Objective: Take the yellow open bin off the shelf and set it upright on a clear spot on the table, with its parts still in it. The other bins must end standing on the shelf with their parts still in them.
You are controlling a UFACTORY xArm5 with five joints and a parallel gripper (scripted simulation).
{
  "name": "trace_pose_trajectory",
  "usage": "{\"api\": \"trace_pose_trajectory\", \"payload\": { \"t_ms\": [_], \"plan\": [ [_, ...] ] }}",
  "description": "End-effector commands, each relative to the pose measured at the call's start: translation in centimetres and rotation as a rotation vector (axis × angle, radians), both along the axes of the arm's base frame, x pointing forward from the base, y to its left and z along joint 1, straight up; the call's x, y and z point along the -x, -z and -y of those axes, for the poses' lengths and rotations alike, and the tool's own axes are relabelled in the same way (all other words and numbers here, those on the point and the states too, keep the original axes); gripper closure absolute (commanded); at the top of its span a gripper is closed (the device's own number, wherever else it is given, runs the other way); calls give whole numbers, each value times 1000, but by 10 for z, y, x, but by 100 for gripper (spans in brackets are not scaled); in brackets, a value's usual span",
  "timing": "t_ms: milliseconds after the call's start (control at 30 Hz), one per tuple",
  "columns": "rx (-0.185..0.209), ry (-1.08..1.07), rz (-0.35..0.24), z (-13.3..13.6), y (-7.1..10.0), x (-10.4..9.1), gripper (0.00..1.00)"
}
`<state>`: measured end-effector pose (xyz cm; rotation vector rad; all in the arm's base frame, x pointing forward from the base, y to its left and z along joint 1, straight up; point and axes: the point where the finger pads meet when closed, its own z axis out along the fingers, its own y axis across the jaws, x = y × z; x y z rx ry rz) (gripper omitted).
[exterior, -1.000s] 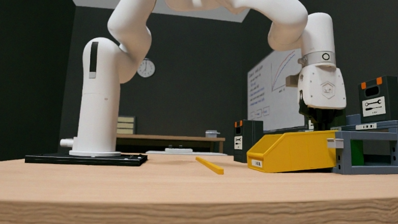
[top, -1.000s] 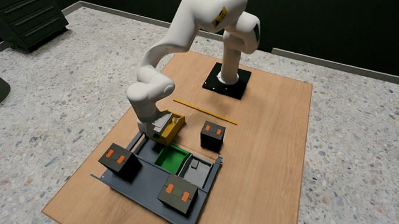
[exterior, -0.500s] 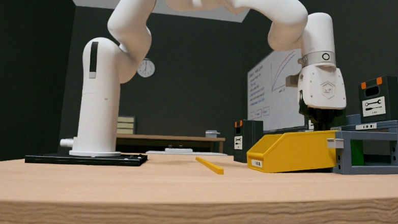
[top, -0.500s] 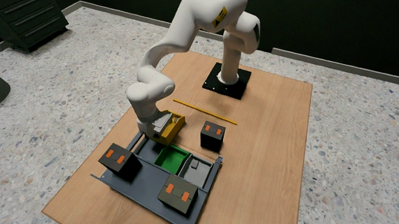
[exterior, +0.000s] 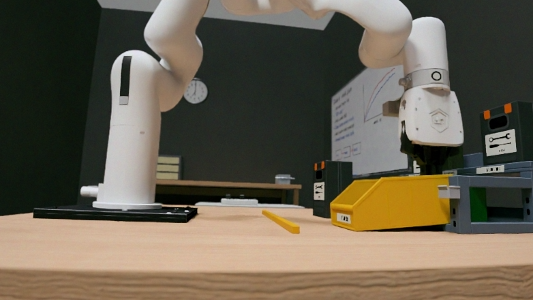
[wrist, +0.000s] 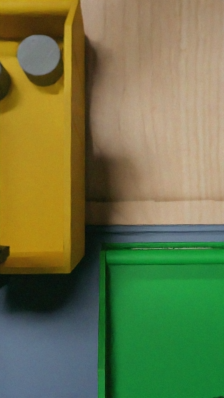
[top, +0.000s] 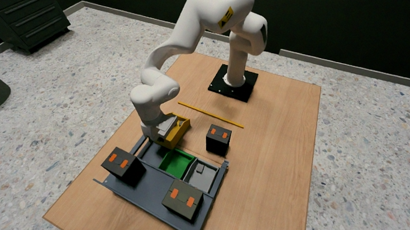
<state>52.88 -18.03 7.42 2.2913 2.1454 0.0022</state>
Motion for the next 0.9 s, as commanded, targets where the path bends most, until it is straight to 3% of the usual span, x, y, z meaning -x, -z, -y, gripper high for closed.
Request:
{"api": "trace_pose_trajectory", "payload": {
  "t_ms": [0,867],
  "plan": [
    [1,0,4,0,-2,-1,97],
    [1,0,4,0,-2,-1,100]
  ]
}}
